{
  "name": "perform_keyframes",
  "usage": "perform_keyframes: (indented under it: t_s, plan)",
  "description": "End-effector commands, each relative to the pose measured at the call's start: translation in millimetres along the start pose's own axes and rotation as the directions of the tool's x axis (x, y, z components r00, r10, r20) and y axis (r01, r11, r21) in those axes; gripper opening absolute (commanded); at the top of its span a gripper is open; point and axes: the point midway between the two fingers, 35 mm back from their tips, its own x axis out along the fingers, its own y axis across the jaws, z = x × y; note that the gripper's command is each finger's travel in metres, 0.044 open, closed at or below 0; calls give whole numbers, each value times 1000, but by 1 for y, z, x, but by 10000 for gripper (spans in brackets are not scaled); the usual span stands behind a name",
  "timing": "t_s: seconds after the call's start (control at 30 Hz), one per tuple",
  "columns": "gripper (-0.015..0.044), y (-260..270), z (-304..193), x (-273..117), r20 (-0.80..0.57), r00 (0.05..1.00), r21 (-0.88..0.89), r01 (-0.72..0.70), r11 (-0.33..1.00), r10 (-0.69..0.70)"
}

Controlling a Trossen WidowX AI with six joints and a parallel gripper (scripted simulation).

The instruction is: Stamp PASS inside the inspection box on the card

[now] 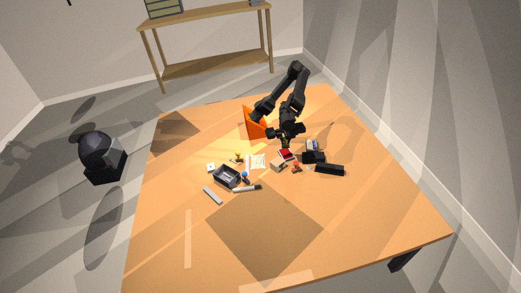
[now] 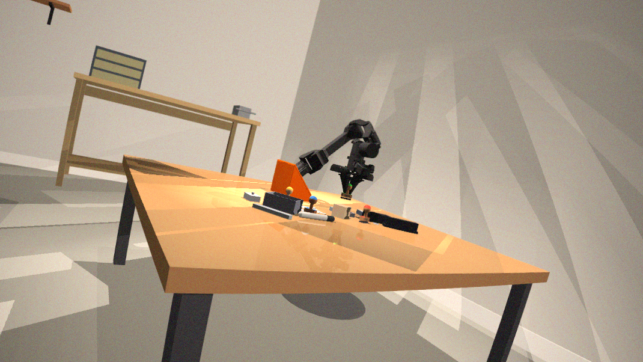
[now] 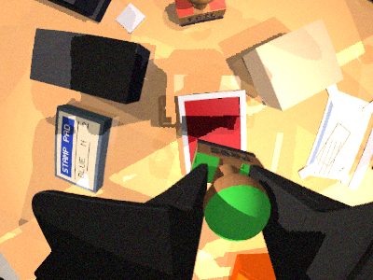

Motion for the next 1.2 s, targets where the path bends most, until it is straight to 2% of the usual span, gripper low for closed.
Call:
perform_keyframes:
  t_s: [0.0,1.17]
  plan:
    - [0,0,-2,5,-5,1000,7,-5,1000,6]
    - [0,1,-2,28,-5,1000,5,-5,1000,5]
